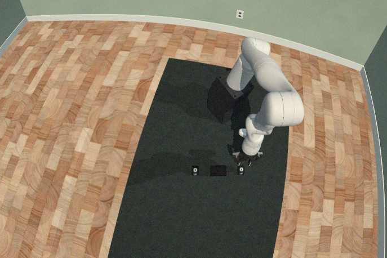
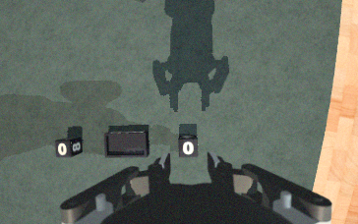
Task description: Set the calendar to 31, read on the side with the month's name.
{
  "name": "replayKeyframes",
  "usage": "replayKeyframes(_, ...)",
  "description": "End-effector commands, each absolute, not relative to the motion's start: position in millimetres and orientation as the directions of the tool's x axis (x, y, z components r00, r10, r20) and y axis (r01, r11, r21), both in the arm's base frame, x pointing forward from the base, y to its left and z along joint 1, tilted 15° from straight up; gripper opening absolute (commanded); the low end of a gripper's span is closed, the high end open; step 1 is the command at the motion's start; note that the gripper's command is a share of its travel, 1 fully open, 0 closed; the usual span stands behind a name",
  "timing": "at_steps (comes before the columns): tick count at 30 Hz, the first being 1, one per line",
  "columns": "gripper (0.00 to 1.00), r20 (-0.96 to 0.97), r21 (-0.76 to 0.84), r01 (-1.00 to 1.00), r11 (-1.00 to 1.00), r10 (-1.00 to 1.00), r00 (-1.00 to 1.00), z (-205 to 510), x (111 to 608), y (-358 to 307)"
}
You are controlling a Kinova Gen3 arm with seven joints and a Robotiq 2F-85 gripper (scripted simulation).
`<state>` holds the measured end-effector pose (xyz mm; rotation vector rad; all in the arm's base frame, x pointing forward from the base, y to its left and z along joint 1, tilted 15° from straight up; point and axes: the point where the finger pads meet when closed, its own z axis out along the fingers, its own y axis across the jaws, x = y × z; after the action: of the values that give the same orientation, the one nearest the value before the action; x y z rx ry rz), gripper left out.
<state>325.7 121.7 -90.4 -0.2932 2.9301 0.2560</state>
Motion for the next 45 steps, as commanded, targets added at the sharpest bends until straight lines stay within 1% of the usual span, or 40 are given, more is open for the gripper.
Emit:
replayKeyframes(1, 0.46, -0.201, 0.152, -0.211, 0.966, -0.179, -0.963, -90.0, 325.9, 121.6)
replayKeyframes(19, 0.46, -0.201, 0.152, -0.211, 0.966, -0.179, -0.963, -94.2, 326.7, 122.4)
replayKeyframes(45, 0.46, -0.201, 0.152, -0.211, 0.966, -0.179, -0.963, -125.2, 332.0, 128.6)
